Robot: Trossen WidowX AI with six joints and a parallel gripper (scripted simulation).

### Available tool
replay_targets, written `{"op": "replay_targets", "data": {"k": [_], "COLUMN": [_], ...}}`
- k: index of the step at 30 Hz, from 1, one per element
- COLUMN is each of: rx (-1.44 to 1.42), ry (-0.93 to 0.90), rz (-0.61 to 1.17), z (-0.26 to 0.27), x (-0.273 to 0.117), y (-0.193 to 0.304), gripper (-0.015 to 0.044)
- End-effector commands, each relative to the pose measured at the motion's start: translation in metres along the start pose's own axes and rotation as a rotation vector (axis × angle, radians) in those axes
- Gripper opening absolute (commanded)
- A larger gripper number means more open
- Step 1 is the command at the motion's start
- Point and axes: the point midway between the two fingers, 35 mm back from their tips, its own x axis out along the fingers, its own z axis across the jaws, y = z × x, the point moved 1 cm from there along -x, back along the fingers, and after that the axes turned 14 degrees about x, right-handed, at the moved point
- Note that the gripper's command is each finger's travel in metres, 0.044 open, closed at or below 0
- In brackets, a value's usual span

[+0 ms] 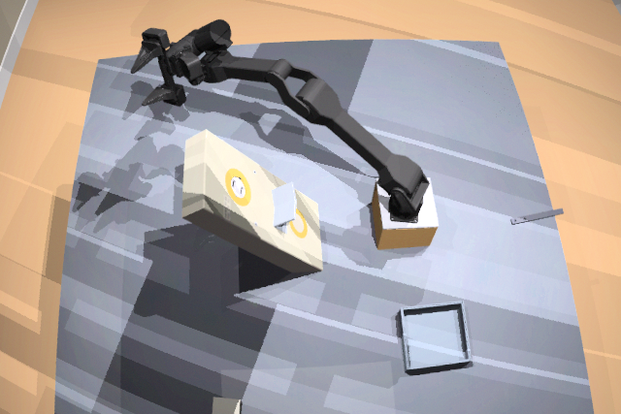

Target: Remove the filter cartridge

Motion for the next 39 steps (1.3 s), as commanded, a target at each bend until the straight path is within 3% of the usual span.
{"op": "replay_targets", "data": {"k": [1,12,19,26,33,39], "rx": [0.015,0.956,1.564,2.104,2.522,2.723], "ry": [0.005,0.266,0.455,0.707,1.07,1.488], "rz": [0.0,0.003,0.043,0.122,0.228,0.31], "z": [-0.001,-0.053,-0.04,0.013,0.095,0.179], "x": [0.001,0.073,0.098,0.097,0.068,0.022], "y": [-0.001,-0.075,-0.121,-0.163,-0.2,-0.227], "gripper": [0.0374,0.0093,0.0093,0.0093,0.0093,0.0093]}}
